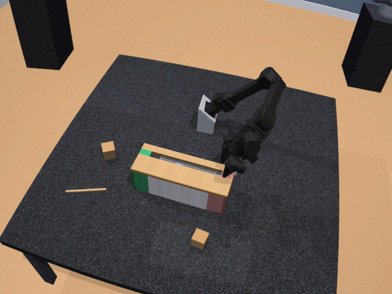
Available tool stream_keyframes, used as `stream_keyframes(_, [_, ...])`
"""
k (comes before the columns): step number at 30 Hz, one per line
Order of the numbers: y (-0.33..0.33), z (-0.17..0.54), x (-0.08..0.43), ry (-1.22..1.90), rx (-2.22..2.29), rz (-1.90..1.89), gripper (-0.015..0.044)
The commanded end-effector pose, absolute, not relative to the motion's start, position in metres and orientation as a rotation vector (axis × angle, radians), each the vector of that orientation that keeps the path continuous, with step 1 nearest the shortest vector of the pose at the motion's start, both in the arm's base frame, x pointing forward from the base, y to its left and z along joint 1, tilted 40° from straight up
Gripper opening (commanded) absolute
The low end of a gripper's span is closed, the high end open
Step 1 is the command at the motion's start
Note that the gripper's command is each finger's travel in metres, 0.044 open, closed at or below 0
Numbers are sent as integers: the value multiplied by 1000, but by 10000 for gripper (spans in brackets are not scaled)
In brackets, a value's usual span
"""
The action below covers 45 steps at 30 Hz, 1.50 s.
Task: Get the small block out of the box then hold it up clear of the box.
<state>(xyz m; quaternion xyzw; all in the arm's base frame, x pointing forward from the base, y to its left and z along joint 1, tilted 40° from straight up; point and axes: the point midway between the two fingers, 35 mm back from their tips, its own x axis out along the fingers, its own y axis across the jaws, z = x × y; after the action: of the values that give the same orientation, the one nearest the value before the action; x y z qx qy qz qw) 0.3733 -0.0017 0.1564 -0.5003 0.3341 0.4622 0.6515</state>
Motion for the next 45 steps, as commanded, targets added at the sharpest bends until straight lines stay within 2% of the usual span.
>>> stream_keyframes(1, [-39, 116, 353, 892, -1041, 1123, 400])
stream_keyframes(8, [-89, 69, 308, 1026, -824, 1233, 400])
stream_keyframes(45, [-58, 26, 312, 1025, -824, 1233, 400])
